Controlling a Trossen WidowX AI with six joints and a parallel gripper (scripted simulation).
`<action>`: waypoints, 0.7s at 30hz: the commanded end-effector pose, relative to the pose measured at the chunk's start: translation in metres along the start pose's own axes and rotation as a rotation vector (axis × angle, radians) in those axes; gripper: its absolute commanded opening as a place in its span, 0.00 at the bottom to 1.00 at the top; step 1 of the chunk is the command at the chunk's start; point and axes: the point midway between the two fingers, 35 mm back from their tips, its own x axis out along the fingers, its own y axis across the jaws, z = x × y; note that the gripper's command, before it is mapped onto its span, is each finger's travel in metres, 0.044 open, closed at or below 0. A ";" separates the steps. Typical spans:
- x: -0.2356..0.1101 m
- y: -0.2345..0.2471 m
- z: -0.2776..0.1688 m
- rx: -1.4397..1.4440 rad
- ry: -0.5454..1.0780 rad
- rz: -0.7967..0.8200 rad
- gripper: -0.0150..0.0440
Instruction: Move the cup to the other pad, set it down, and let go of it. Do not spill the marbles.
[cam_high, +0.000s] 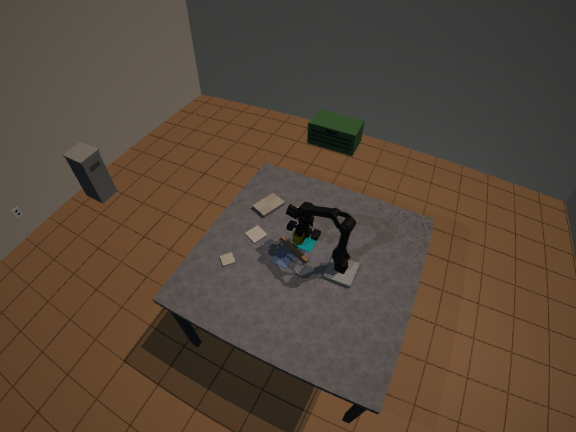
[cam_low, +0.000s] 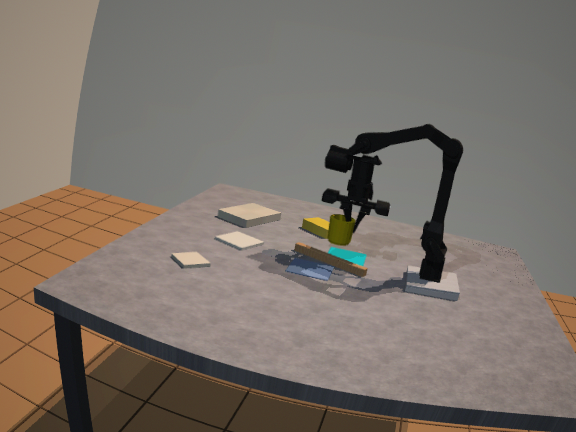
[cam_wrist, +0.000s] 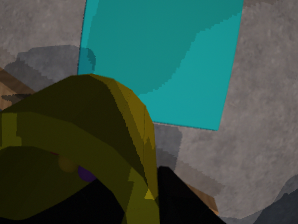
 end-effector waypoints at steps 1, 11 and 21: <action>0.001 -0.005 0.006 -0.004 0.004 -0.006 0.25; 0.001 -0.014 0.023 -0.004 0.003 -0.006 0.25; 0.001 -0.023 0.038 -0.004 0.001 -0.007 0.25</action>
